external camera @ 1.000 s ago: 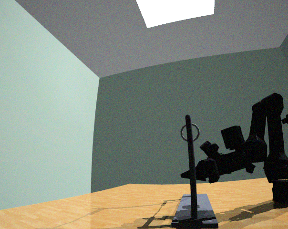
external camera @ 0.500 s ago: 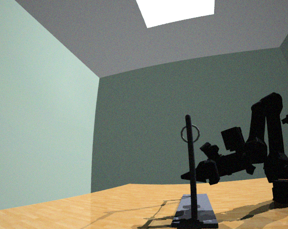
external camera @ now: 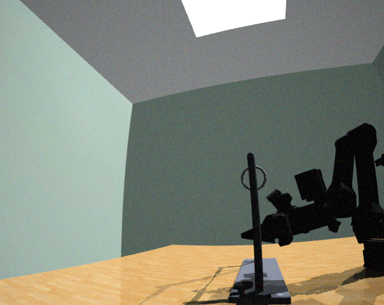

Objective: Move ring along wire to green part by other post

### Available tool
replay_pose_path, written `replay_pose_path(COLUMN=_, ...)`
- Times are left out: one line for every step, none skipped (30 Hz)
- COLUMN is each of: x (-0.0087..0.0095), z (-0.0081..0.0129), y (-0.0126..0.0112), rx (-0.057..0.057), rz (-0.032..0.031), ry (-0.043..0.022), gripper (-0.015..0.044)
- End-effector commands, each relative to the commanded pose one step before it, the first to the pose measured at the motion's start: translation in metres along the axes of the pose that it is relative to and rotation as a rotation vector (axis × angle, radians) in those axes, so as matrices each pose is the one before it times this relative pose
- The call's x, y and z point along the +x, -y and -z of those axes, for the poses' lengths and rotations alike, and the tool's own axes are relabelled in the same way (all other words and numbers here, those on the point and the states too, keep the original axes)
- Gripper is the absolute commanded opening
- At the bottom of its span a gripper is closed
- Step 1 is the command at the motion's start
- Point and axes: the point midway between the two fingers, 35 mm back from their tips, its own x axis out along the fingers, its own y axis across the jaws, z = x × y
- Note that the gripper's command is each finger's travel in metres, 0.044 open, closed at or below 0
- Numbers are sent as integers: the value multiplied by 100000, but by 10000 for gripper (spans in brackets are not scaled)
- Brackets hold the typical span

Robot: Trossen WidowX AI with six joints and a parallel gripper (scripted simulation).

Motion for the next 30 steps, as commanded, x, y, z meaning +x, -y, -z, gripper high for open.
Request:
replay_pose_path(x=0, z=0, y=0, rx=0, rz=0, ry=1, gripper=34)
replay_pose_path(x=0, z=0, y=0, rx=0, rz=0, ry=0, gripper=60)
replay_pose_path(x=0, z=0, y=0, rx=0, rz=0, ry=0, gripper=86)
replay_pose_path(x=0, z=0, y=0, rx=0, rz=0, ry=0, gripper=113)
replay_pose_path(x=-36, z=-5, y=-4, rx=5, rz=3, ry=-5, gripper=139)
replay_pose_path(x=-72, z=-11, y=-8, rx=10, rz=7, ry=-11, gripper=160)
replay_pose_path(x=-108, z=-16, y=-12, rx=15, rz=11, ry=-16, gripper=160)
replay_pose_path(x=-139, z=-19, y=-14, rx=18, rz=14, ry=-20, gripper=160)
replay_pose_path(x=-170, z=-21, y=-16, rx=22, rz=17, ry=-24, gripper=160)
replay_pose_path(x=-199, z=-22, y=-17, rx=25, rz=19, ry=-27, gripper=160)
replay_pose_path(x=-215, z=-21, y=-16, rx=27, rz=21, ry=-28, gripper=160)
replay_pose_path(x=-219, z=-19, y=-14, rx=27, rz=22, ry=-27, gripper=160)
replay_pose_path(x=-219, z=-16, y=-12, rx=26, rz=22, ry=-26, gripper=160)
replay_pose_path(x=-218, z=-12, y=-9, rx=25, rz=22, ry=-25, gripper=160)
replay_pose_path(x=-217, z=-9, y=-7, rx=25, rz=22, ry=-24, gripper=160)
replay_pose_path(x=-216, z=-6, y=-4, rx=24, rz=22, ry=-22, gripper=160)
replay_pose_path(x=-215, z=-3, y=-2, rx=23, rz=22, ry=-21, gripper=160)
replay_pose_path(x=-214, z=0, y=0, rx=23, rz=22, ry=-20, gripper=160)
replay_pose_path(x=-213, z=3, y=2, rx=22, rz=22, ry=-19, gripper=160)
replay_pose_path(x=-211, z=6, y=5, rx=21, rz=22, ry=-17, gripper=160)
replay_pose_path(x=-210, z=9, y=7, rx=21, rz=22, ry=-16, gripper=160)
replay_pose_path(x=-208, z=12, y=9, rx=20, rz=22, ry=-15, gripper=160)
replay_pose_path(x=-207, z=15, y=11, rx=20, rz=22, ry=-13, gripper=160)
replay_pose_path(x=-205, z=18, y=13, rx=19, rz=22, ry=-12, gripper=160)
replay_pose_path(x=-204, z=21, y=15, rx=18, rz=22, ry=-11, gripper=160)
replay_pose_path(x=-202, z=24, y=17, rx=18, rz=22, ry=-9, gripper=160)
replay_pose_path(x=-201, z=26, y=19, rx=17, rz=22, ry=-8, gripper=160)
replay_pose_path(x=-199, z=29, y=21, rx=17, rz=22, ry=-7, gripper=160)
replay_pose_path(x=-197, z=32, y=23, rx=16, rz=22, ry=-5, gripper=160)
replay_pose_path(x=-159, z=28, y=20, rx=13, rz=18, ry=-3, gripper=160)
